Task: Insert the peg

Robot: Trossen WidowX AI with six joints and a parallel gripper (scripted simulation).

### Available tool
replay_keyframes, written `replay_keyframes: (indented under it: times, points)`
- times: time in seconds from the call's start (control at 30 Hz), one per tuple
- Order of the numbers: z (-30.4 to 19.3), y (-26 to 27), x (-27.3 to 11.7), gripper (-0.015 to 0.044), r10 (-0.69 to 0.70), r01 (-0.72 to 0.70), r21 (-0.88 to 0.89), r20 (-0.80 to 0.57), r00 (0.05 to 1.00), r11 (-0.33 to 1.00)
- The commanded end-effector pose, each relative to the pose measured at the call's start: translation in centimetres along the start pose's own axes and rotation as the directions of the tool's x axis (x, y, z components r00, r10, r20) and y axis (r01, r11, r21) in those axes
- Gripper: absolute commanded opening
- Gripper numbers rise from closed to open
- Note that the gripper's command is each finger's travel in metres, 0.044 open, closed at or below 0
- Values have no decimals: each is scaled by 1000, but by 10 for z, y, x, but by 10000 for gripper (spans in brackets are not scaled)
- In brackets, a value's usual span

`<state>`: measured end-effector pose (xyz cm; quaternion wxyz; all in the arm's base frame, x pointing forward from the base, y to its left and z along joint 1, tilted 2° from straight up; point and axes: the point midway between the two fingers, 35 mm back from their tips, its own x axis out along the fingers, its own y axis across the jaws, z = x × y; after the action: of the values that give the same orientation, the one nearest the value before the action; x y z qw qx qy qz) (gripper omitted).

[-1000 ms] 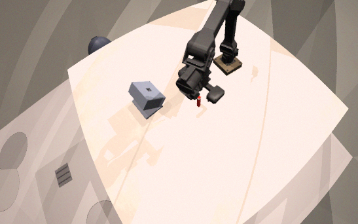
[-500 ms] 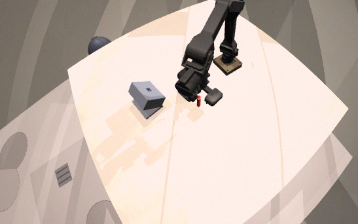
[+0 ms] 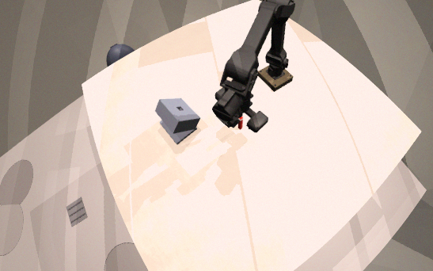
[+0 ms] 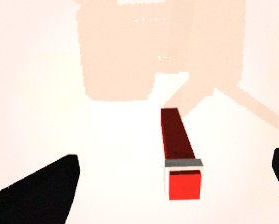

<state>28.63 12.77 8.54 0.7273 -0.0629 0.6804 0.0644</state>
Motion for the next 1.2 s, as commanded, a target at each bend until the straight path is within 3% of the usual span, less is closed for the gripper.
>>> replay_keyframes:
  times: [0.0,0.47,1.0,1.17]
  points:
    - [-1,-1,8,440,-4,4,3,-1,1000,1000]
    - [-3,-2,27,440,-4,4,3,-2,1000,1000]
    - [-2,-1,23,20,-1,1,3,-2,1000,1000]
    - [-2,-1,23,0,-1,1,3,-2,1000,1000]
